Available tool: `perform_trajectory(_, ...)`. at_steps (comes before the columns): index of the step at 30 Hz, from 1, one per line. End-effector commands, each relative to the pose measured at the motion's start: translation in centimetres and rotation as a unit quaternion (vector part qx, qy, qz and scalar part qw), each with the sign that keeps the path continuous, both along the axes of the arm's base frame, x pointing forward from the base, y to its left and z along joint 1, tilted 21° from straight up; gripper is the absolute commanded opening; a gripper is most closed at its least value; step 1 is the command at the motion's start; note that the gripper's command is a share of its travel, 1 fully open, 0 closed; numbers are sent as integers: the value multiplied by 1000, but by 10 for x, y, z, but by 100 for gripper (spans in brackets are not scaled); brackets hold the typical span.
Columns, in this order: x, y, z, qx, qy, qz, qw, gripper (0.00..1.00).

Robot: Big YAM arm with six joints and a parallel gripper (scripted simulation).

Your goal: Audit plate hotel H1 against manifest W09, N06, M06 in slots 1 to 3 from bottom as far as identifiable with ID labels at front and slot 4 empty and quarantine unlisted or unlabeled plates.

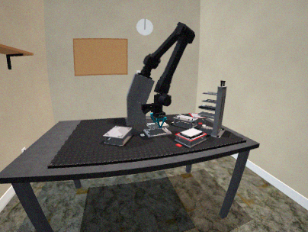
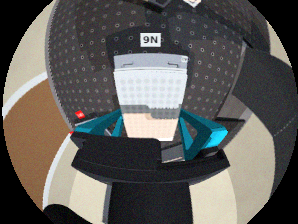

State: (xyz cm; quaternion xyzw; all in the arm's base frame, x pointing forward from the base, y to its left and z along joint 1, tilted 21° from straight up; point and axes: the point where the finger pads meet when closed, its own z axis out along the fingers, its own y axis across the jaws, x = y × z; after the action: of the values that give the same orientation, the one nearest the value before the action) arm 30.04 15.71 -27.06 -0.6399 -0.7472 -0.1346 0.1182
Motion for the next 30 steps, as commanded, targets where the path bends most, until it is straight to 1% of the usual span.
perform_trajectory(1, 5, 4, -1, 1, -7, -2, 1000, 86)
perform_trajectory(8, 3, 3, -6, 0, -4, -4, 1000, 86)
perform_trajectory(9, 10, 6, 0, 3, -13, -2, 1000, 86)
perform_trajectory(12, 2, 7, -9, 0, -4, 0, 1000, 86)
perform_trajectory(16, 3, 4, -12, 0, -4, -5, 1000, 86)
perform_trajectory(19, 5, 9, -10, 2, -8, -1, 1000, 86)
perform_trajectory(23, 3, 6, -16, 0, -4, -4, 1000, 86)
perform_trajectory(25, 3, 6, -16, 0, -4, -4, 1000, 86)
perform_trajectory(26, 10, 9, -9, 3, -12, -2, 1000, 86)
perform_trajectory(28, 3, 10, -17, 1, -5, 0, 1000, 86)
perform_trajectory(30, 2, 10, -19, 0, -4, -1, 1000, 86)
